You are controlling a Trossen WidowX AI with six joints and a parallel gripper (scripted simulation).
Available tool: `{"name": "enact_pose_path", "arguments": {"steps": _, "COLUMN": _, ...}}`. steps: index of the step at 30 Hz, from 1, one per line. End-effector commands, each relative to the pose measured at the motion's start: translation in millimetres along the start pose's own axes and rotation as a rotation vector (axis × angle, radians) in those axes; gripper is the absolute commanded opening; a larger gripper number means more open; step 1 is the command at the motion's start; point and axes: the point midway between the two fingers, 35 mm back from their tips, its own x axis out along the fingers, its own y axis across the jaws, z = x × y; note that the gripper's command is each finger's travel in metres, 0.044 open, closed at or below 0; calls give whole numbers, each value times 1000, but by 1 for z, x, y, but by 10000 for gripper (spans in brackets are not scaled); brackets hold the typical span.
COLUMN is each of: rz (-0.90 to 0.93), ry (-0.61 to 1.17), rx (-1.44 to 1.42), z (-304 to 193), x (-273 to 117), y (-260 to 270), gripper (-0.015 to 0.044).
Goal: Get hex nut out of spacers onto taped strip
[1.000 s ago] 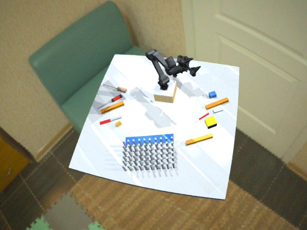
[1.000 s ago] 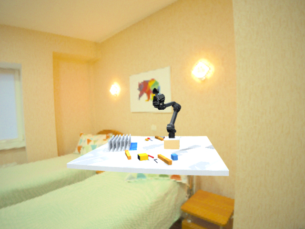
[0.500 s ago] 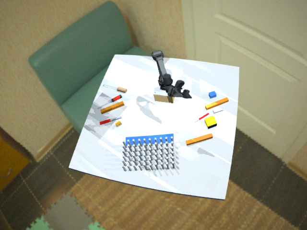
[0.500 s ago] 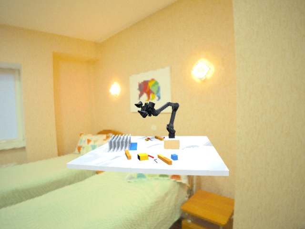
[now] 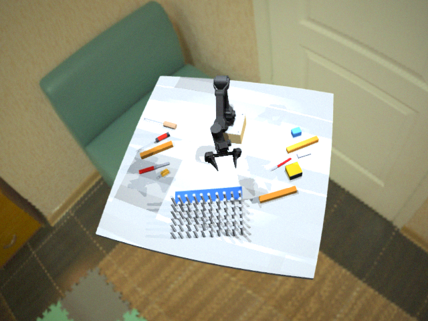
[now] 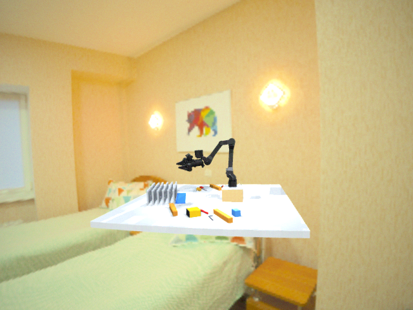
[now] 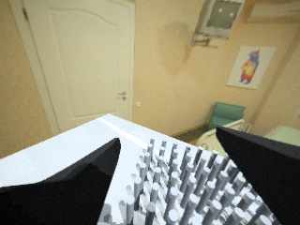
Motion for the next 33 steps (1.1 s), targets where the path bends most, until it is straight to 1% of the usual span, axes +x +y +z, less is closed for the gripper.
{"name": "enact_pose_path", "arguments": {"steps": 1, "rz": -108, "ry": 142, "rx": 177, "z": -59, "x": -13, "y": -31, "gripper": 440}}
{"name": "enact_pose_path", "arguments": {"steps": 7, "rz": -327, "ry": 318, "rx": 478, "z": -144, "x": -55, "y": -75, "gripper": 440}}
{"name": "enact_pose_path", "arguments": {"steps": 9, "rz": -378, "ry": 349, "rx": 544, "z": -161, "x": -66, "y": -82, "gripper": 440}}
{"name": "enact_pose_path", "arguments": {"steps": 33, "rz": -385, "ry": 353, "rx": 552, "z": -163, "x": -68, "y": -82, "gripper": 440}}
